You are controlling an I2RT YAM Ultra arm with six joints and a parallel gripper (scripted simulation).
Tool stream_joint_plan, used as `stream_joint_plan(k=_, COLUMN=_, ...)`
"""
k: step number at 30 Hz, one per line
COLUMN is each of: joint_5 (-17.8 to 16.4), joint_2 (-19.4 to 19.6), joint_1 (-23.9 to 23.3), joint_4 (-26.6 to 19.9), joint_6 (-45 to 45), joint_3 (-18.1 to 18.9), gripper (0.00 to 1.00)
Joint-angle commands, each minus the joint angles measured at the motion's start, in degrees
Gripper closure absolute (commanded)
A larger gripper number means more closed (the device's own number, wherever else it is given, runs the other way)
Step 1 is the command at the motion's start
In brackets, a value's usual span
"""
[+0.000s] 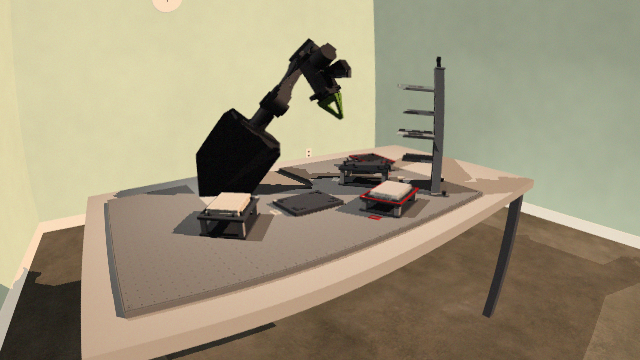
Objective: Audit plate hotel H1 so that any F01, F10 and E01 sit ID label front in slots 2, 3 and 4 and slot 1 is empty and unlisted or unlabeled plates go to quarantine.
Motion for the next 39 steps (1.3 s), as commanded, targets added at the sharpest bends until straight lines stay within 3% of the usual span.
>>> stream_joint_plan(k=1, joint_5=-3.64, joint_2=-2.56, joint_1=-1.54, joint_4=6.85, joint_6=0.97, joint_3=-2.81, gripper=1.0)
stream_joint_plan(k=12, joint_5=-9.96, joint_2=-6.58, joint_1=-3.93, joint_4=27.8, joint_6=7.72, joint_3=-12.89, gripper=1.0)
stream_joint_plan(k=15, joint_5=-10.04, joint_2=-6.62, joint_1=-3.96, joint_4=28.17, joint_6=7.87, joint_3=-12.62, gripper=1.0)
stream_joint_plan(k=16, joint_5=-9.37, joint_2=-7.73, joint_1=-2.07, joint_4=27.98, joint_6=8.73, joint_3=-11.42, gripper=1.0)
stream_joint_plan(k=23, joint_5=-2.92, joint_2=-14.95, joint_1=4.13, joint_4=24.84, joint_6=14.28, joint_3=-13.45, gripper=1.0)
stream_joint_plan(k=29, joint_5=3.76, joint_2=-20.2, joint_1=11.12, joint_4=22.53, joint_6=18.37, joint_3=-10.59, gripper=1.0)
stream_joint_plan(k=31, joint_5=3.76, joint_2=-20.2, joint_1=11.12, joint_4=22.53, joint_6=18.37, joint_3=-10.59, gripper=1.0)
stream_joint_plan(k=39, joint_5=15.5, joint_2=-26.11, joint_1=23.19, joint_4=19.09, joint_6=22.86, joint_3=-9.55, gripper=1.0)
